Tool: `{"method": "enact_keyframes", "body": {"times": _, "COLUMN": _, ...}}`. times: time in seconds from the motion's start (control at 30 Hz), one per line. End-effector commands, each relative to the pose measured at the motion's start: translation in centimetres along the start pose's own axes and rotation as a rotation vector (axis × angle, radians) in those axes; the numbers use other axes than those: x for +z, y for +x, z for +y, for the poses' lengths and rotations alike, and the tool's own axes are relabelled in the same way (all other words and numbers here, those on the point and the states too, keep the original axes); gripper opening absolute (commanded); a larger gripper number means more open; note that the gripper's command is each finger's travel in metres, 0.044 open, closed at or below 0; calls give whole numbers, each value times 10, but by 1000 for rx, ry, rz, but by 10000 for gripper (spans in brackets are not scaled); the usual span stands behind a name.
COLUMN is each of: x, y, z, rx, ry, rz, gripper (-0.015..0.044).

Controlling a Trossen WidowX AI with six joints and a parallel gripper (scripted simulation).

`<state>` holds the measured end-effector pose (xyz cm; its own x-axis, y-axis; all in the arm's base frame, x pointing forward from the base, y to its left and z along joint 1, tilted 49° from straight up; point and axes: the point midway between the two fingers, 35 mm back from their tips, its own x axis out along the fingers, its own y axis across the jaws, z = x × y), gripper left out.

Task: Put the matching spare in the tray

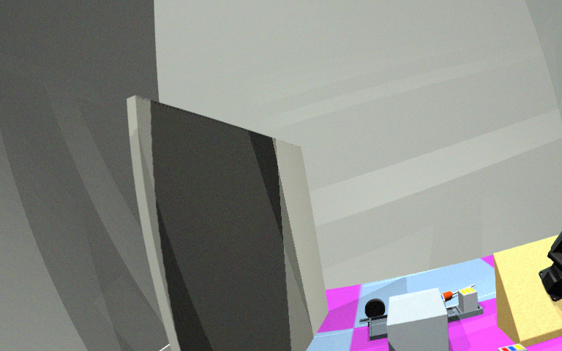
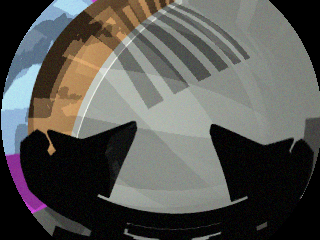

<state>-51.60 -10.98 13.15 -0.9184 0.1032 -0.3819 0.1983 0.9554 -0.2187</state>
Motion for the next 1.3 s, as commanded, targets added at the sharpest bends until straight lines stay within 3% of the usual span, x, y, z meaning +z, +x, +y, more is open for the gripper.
{"method": "enact_keyframes", "body": {"times": 0.0, "x": 0, "y": 0, "z": 0, "rx": 0, "ry": 0, "rz": 0, "gripper": 426}}
{"method": "enact_keyframes", "body": {"times": 0.27, "x": 7, "y": -3, "z": -10, "rx": -21, "ry": 10, "rz": -23, "gripper": 440}}
{"method": "enact_keyframes", "body": {"times": 0.53, "x": 80, "y": -44, "z": -101, "rx": -197, "ry": 93, "rz": -264, "gripper": 440}}
{"method": "enact_keyframes", "body": {"times": 0.9, "x": 200, "y": -164, "z": -207, "rx": -374, "ry": 90, "rz": -676, "gripper": 440}}
{"method": "enact_keyframes", "body": {"times": 1.27, "x": 319, "y": -322, "z": -233, "rx": -321, "ry": 8, "rz": -1107, "gripper": 440}}
